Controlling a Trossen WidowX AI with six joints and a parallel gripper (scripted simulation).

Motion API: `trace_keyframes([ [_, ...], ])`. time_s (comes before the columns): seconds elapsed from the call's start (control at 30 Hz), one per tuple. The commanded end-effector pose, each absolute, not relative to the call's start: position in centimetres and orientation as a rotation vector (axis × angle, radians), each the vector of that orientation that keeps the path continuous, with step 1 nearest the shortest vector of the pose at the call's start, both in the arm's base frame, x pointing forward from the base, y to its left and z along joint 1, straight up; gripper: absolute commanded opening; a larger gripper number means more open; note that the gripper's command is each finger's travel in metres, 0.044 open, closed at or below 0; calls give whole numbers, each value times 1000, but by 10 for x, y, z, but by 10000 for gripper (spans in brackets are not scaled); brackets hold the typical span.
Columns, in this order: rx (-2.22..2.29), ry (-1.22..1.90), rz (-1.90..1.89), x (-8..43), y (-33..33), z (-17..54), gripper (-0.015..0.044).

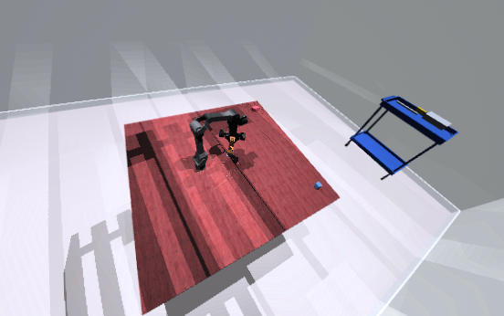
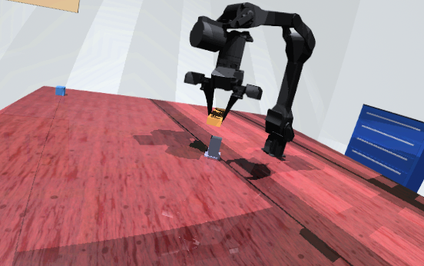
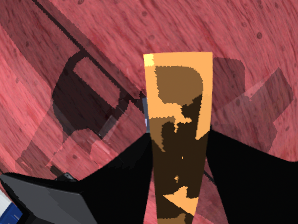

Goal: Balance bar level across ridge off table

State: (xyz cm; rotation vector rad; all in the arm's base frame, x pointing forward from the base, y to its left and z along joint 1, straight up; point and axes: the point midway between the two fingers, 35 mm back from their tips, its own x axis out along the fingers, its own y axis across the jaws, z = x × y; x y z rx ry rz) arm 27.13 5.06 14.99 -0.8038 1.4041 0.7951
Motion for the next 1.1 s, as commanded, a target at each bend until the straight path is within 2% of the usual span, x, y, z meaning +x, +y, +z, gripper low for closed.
trace_keyframes([
  [0.0, -843, 1378, 830, 266, 58, 153, 0],
  [1.07, -843, 1378, 830, 263, 60, 109, 0],
])
